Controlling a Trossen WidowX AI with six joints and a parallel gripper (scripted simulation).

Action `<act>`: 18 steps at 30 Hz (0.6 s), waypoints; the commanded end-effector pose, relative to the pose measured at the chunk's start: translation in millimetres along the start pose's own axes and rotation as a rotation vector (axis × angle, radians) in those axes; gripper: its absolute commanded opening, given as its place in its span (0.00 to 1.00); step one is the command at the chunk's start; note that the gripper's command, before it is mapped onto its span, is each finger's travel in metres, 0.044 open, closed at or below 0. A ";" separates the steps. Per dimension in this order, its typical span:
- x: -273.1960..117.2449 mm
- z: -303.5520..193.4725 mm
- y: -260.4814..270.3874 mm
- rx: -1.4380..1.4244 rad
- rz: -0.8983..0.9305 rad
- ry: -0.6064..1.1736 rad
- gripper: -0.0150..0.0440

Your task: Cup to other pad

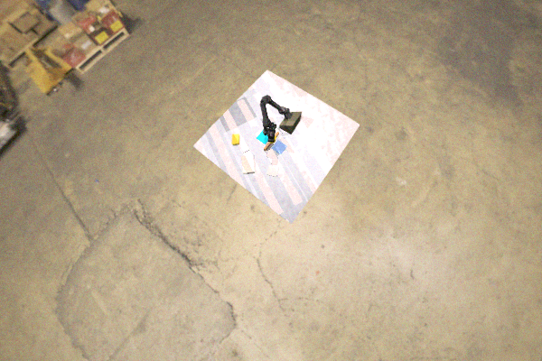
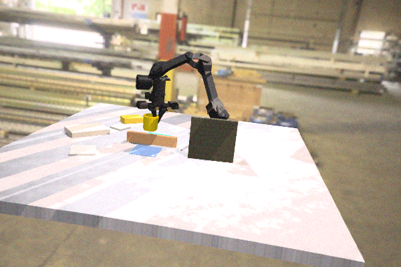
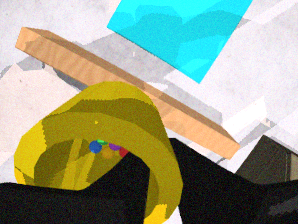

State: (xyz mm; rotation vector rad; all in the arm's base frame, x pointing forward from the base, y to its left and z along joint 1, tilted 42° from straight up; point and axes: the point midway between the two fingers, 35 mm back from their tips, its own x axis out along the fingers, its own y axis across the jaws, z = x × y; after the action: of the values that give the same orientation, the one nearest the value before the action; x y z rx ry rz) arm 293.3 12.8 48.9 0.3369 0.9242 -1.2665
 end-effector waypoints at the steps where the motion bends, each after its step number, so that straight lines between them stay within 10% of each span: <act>1: -0.9 8.5 -5.3 -0.005 0.001 -0.004 0.25; 18: -2.1 45.4 -27.7 -0.005 0.000 -0.006 0.25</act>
State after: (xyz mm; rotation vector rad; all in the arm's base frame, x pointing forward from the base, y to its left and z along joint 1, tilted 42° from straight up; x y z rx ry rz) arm 287.5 -19.8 79.3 0.3348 0.9237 -1.2673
